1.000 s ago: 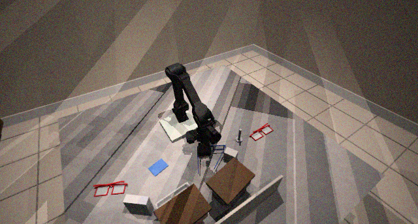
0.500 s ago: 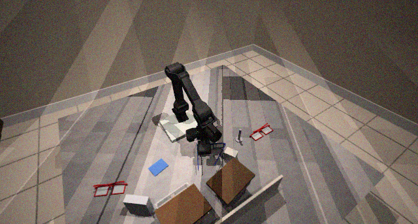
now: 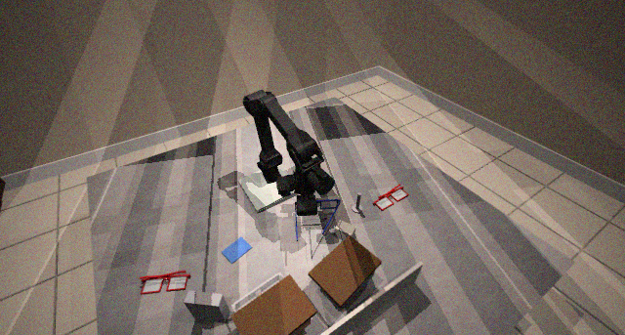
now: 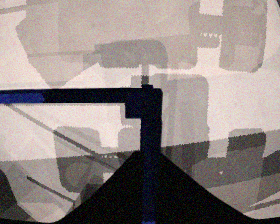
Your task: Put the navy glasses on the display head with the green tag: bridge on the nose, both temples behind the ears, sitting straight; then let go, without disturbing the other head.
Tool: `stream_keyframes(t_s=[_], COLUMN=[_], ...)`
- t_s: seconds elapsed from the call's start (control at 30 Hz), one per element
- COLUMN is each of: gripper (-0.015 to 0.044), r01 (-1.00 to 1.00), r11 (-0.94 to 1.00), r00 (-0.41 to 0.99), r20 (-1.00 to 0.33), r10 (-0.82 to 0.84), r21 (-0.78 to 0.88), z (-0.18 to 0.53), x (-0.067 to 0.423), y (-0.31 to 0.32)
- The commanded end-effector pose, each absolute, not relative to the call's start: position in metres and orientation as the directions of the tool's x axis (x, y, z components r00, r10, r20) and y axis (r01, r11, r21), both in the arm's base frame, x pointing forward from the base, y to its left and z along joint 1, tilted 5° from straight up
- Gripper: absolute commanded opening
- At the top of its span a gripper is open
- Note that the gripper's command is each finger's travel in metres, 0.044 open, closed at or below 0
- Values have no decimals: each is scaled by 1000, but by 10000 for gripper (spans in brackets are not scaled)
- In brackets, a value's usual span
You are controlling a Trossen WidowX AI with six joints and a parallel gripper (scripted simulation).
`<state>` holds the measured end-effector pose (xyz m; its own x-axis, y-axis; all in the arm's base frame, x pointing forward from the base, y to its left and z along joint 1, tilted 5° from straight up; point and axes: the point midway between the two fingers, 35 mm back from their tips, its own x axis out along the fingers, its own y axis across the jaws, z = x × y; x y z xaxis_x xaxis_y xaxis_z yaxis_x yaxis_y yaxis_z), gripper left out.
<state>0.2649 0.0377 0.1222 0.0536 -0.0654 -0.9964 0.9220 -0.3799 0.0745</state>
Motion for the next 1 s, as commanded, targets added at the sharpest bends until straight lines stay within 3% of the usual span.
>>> stream_keyframes(t_s=[0.0,0.23,0.97], gripper=[0,0,0], r01=[920,938,997], r11=[-383,-338,48], r00=[60,60,56], r20=[-996,-996,-997], r10=[-70,-68,-56], r21=[82,79,54], z=[135,134,127], x=[264,265,243], y=[39,50,154])
